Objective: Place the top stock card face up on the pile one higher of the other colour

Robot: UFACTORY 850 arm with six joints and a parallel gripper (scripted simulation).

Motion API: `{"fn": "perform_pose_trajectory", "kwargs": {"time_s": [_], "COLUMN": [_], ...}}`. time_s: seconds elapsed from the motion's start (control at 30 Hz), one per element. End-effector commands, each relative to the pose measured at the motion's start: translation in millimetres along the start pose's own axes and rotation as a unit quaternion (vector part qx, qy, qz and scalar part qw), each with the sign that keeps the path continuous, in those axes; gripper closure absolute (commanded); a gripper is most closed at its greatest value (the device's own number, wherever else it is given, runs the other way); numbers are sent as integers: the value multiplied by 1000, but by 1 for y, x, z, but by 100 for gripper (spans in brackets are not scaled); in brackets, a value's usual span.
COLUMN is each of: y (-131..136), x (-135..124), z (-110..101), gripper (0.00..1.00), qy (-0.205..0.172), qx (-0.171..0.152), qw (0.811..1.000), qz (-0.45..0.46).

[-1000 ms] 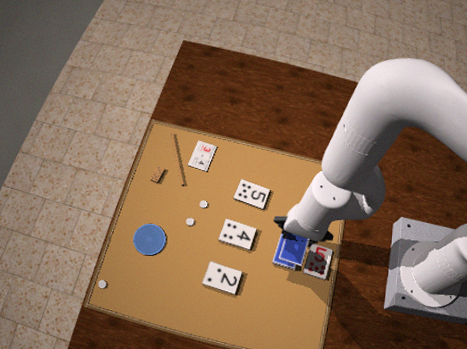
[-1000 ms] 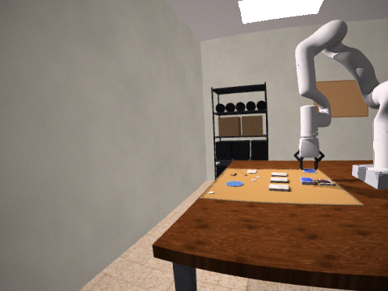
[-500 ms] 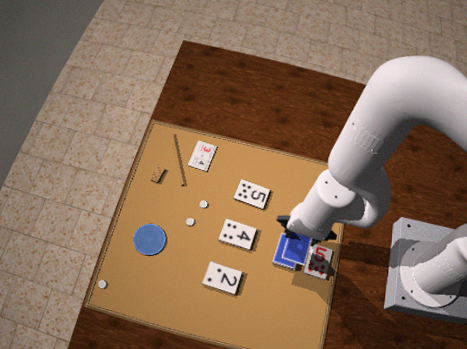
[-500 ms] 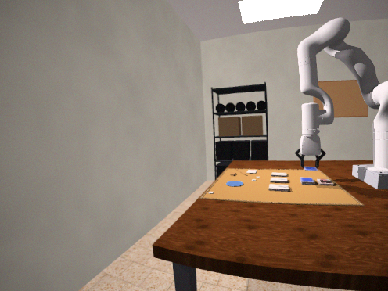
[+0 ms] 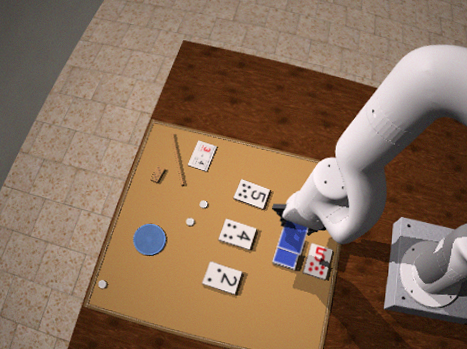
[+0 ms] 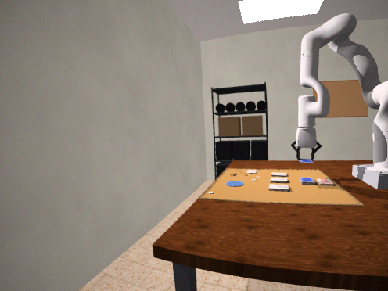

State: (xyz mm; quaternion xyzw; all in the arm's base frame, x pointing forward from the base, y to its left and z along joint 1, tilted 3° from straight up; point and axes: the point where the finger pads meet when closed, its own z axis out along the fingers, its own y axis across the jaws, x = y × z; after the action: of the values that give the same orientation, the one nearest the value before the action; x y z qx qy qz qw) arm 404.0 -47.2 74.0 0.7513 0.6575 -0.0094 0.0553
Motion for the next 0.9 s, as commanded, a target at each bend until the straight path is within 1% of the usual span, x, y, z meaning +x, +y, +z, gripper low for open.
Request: {"fn": "perform_pose_trajectory", "kwargs": {"time_s": [0.0, 0.87], "y": [-7, -7], "x": [11, 14], "z": [-4, -5], "gripper": [35, 35], "qy": [23, 23], "qx": [17, 17], "qw": [1000, 1000], "qz": [0, 0]}}
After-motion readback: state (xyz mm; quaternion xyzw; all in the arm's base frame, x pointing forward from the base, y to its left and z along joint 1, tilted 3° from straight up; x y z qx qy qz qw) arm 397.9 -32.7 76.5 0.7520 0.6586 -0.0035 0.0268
